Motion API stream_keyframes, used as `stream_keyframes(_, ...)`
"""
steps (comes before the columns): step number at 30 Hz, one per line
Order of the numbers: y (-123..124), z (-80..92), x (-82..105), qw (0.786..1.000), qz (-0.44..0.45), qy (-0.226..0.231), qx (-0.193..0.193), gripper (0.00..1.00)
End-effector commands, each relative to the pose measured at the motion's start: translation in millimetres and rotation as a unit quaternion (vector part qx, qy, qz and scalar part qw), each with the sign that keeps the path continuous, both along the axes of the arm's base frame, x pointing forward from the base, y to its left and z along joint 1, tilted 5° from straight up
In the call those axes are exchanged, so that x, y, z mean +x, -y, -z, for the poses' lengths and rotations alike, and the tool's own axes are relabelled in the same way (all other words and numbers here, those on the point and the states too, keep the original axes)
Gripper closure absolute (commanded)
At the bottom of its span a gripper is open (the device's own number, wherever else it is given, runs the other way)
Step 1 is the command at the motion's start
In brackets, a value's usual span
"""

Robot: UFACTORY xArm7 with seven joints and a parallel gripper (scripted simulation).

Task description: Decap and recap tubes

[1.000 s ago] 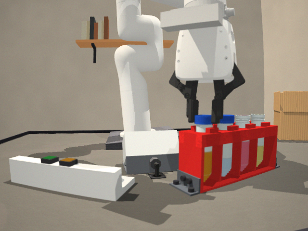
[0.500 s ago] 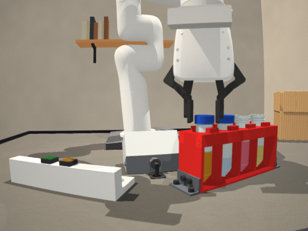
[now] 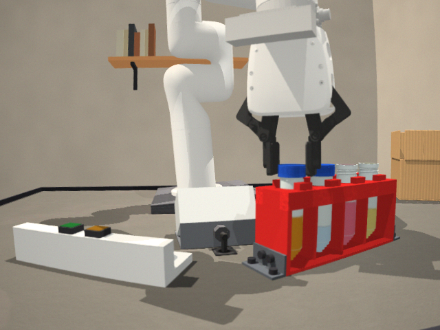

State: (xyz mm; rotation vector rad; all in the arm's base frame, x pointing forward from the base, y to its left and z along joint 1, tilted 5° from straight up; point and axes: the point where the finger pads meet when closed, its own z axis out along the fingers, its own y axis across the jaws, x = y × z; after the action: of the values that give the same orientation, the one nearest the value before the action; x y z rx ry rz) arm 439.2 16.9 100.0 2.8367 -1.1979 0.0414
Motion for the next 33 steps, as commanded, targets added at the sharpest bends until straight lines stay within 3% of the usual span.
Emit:
stream_keyframes(1, -0.6, -1.8, 1.7, 0.990, 0.138, 0.014, -0.007, 0.54)
stream_keyframes(7, -0.6, -1.8, 1.6, 0.965, 0.263, 0.024, -0.006, 0.54)
stream_keyframes(9, -0.6, -1.8, 1.6, 0.965, 0.263, 0.024, -0.006, 0.54)
stream_keyframes(11, -0.6, -1.8, 1.6, 0.941, 0.338, 0.029, -0.005, 0.54)
stream_keyframes(17, -0.6, -1.8, 1.6, 0.893, 0.448, 0.037, -0.004, 0.54)
stream_keyframes(24, -0.6, -1.8, 1.6, 0.818, 0.573, 0.046, -0.003, 0.54)
stream_keyframes(26, -0.6, -1.8, 1.6, 0.818, 0.573, 0.046, -0.003, 0.54)
stream_keyframes(27, -0.6, -1.8, 1.6, 0.787, 0.615, 0.050, -0.004, 0.54)
stream_keyframes(28, -0.6, -1.8, 1.6, 0.780, 0.624, 0.051, -0.004, 0.54)
stream_keyframes(33, -0.6, -1.8, 1.6, 0.780, 0.624, 0.051, -0.004, 0.54)
